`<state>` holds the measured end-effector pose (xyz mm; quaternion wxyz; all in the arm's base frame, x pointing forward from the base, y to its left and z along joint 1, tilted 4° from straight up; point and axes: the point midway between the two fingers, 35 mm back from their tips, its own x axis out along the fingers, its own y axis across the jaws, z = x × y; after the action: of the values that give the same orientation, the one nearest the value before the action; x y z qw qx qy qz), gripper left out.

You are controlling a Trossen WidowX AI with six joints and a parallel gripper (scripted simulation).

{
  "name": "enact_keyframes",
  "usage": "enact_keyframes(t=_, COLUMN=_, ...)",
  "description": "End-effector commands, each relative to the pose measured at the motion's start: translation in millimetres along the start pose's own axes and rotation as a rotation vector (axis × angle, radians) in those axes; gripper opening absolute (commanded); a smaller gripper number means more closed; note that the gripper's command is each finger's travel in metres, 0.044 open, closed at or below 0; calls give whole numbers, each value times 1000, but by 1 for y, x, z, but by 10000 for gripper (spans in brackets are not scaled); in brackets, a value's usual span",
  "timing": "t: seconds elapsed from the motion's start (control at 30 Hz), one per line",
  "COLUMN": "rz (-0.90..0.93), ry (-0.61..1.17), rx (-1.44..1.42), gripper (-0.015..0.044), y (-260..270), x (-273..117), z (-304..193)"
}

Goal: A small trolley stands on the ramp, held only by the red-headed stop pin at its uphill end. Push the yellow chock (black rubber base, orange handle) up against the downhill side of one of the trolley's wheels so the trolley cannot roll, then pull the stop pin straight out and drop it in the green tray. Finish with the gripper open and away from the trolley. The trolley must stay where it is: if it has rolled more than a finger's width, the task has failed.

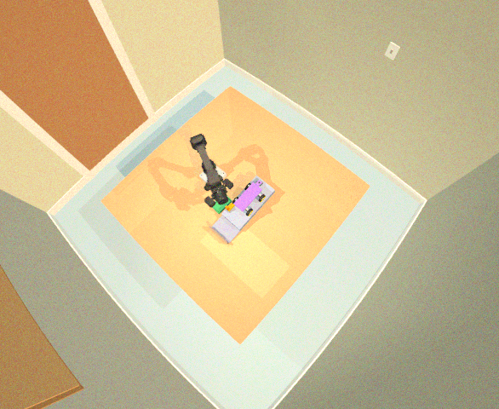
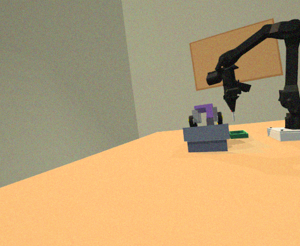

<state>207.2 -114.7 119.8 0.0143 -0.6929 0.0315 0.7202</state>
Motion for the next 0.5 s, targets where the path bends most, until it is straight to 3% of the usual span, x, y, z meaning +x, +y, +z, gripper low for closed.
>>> enact_keyframes(t=0.0, rz=9, ry=1, rx=12, gripper=0, y=1, x=5, z=9)
enact_keyframes(t=0.47, rz=-161, ry=-3, rx=12, gripper=0, y=-7, x=33, z=8)
